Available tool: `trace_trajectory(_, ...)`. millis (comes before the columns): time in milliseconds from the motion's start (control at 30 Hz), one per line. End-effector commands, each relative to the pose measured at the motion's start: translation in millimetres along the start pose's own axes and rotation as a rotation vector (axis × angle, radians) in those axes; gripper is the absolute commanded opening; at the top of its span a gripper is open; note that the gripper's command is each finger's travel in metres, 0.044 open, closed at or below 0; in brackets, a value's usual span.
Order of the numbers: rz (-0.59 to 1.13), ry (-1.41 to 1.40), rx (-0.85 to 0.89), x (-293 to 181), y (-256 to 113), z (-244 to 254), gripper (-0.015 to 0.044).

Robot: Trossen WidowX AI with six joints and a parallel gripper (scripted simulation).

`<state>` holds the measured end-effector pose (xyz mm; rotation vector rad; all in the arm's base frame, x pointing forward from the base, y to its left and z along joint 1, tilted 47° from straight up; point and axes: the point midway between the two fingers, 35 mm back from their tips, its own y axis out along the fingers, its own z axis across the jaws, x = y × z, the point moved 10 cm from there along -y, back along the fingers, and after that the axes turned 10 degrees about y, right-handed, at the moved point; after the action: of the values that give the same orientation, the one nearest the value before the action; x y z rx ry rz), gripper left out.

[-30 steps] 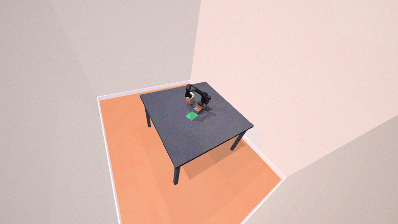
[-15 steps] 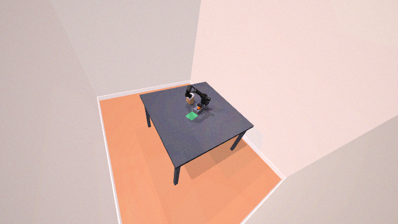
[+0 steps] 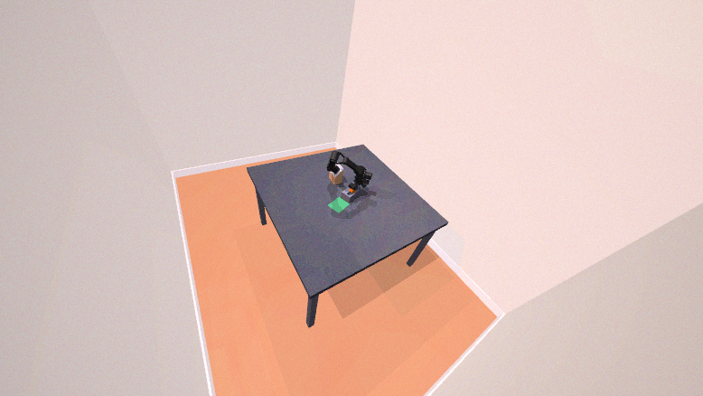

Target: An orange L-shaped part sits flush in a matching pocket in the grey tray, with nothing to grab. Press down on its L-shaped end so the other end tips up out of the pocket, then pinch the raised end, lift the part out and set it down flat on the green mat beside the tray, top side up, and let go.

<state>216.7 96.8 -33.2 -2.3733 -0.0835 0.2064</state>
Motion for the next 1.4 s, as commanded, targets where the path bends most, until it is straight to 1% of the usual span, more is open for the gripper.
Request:
trace_trajectory(0,0.0,0.001,0.0,0,0,0,0.018)
trace_trajectory(200,0.001,0.0,-0.001,0,-2,2,0.018)
trace_trajectory(467,0.002,-0.004,-0.007,-2,-15,11,0.018)
trace_trajectory(567,0.001,-0.005,-0.004,2,-41,10,0.018)
trace_trajectory(700,0.002,-0.005,-0.004,1,-98,3,0.018)
trace_trajectory(767,0.002,-0.005,-0.004,0,-109,1,0.018)
trace_trajectory(1367,-0.002,-0.01,-0.008,0,-105,2,0.018)
